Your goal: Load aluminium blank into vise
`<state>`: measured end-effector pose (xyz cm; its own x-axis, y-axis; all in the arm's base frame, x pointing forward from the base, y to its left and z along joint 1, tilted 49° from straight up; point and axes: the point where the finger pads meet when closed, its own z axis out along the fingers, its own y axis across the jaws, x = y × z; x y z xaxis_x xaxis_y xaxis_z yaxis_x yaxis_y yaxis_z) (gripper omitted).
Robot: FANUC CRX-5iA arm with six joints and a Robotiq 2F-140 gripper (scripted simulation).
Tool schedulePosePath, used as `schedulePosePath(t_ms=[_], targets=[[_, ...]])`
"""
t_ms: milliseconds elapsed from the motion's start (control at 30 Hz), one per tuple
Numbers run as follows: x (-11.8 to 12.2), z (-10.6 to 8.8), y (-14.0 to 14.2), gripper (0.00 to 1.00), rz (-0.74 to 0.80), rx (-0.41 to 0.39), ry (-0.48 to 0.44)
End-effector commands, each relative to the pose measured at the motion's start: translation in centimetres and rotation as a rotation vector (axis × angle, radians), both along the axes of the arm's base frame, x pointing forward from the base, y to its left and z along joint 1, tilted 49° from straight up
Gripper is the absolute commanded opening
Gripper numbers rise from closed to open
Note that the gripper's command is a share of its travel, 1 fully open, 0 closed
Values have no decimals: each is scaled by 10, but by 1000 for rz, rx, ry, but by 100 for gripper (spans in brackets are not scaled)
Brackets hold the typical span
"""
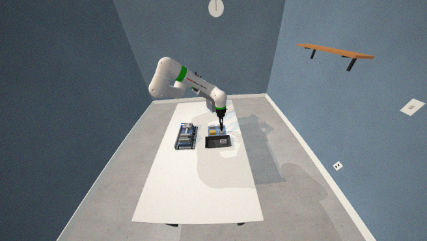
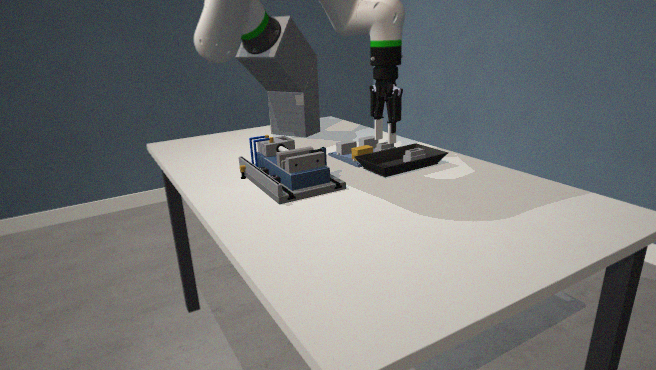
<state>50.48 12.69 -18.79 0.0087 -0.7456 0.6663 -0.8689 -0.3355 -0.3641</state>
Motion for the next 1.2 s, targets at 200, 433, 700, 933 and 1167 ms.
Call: schedulePosePath(t_ms=[200, 433, 700, 933, 1167], targets=[[0, 0, 0, 40, 0, 0, 0], [1, -1, -1, 40, 0, 0, 0], [2, -3, -2, 40, 0, 0, 0], [4, -5, -4, 40, 0, 0, 0], [5, -6, -5, 40, 0, 0, 0]])
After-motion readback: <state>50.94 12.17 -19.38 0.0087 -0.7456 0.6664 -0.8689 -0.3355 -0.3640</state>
